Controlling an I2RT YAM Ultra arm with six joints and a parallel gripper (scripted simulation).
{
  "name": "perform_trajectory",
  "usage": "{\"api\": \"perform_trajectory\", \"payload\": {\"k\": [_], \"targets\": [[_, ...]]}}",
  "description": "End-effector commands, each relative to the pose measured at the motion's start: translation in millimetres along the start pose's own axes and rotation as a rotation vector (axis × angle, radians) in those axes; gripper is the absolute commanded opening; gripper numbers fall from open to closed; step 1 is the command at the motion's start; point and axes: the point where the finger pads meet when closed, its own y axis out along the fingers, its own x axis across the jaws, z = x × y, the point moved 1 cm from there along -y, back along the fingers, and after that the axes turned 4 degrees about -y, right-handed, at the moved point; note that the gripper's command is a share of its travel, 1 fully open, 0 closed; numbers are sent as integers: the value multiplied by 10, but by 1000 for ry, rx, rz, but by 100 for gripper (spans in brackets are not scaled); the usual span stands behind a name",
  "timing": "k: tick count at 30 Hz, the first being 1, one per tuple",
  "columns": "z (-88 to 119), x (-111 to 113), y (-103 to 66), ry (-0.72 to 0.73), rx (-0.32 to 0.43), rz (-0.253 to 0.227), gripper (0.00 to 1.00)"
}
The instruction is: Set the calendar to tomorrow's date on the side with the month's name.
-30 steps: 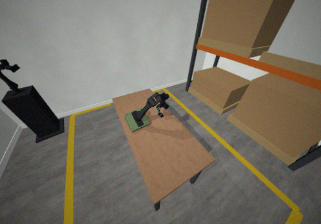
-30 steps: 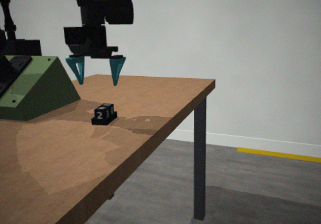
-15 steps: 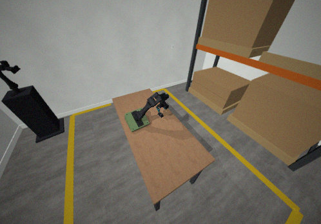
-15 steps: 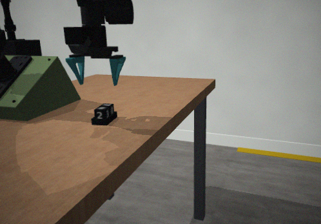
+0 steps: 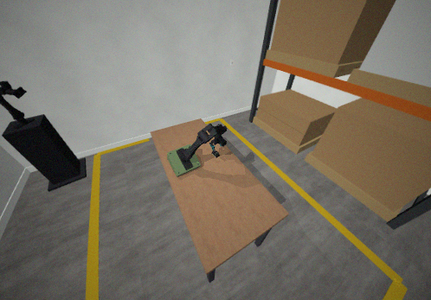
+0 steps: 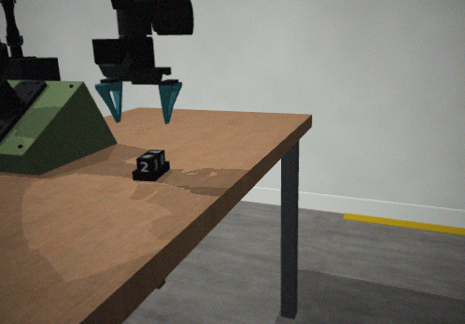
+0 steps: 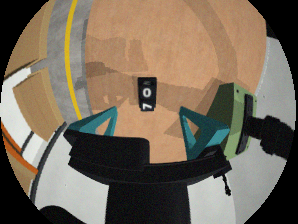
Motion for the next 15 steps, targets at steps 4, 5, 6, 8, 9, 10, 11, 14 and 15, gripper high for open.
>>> {"api": "perform_trajectory", "payload": {"k": [4,5,6,8,9,10,11,14,15], "targets": [[18,38,-70,-3,-1,-20,100],[18,38,-80,-3,-1,-20,100],[18,38,-80,-3,-1,-20,100],[18,38,-94,-3,-1,-20,100],[18,37,-114,-3,-1,-20,100],[18,37,-140,-3,-1,-20,100],[18,36,-172,-3,-1,-20,100],[19,34,-297,-3,0,-20,100],[19,33,-347,-3,0,-20,100]]}}
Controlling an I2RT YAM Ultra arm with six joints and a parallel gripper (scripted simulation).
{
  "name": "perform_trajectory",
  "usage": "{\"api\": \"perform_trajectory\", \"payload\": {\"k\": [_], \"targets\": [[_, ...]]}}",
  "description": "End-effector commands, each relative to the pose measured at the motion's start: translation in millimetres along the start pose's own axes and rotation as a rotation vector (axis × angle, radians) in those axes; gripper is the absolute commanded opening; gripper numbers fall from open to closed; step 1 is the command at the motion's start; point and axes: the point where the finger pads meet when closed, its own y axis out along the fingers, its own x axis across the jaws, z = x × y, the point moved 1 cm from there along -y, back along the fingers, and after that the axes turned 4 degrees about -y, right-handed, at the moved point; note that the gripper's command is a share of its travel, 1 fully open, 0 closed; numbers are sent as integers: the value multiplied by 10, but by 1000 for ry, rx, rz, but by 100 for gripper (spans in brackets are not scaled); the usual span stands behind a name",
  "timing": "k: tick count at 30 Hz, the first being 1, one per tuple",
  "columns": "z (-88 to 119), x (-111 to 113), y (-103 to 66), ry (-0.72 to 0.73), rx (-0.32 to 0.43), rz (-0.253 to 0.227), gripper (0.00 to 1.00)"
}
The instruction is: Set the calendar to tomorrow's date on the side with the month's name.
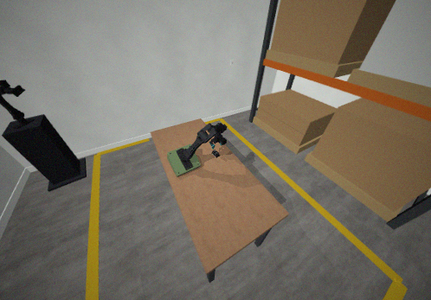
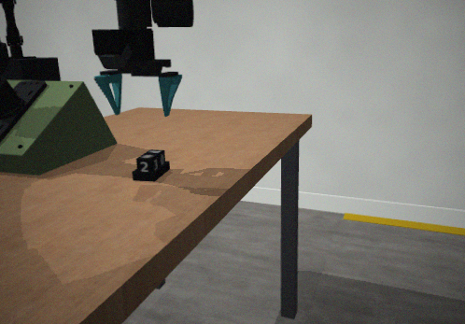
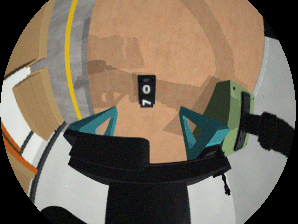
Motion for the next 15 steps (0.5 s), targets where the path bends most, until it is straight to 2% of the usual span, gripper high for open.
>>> {"api": "perform_trajectory", "payload": {"k": [1,7,9,15], "targets": [[2,34,-261,1,-2,-26,100],[3,27,-549,1,-2,-26,100],[3,27,-549,1,-2,-26,100],[3,23,-711,1,-1,-26,100]]}}
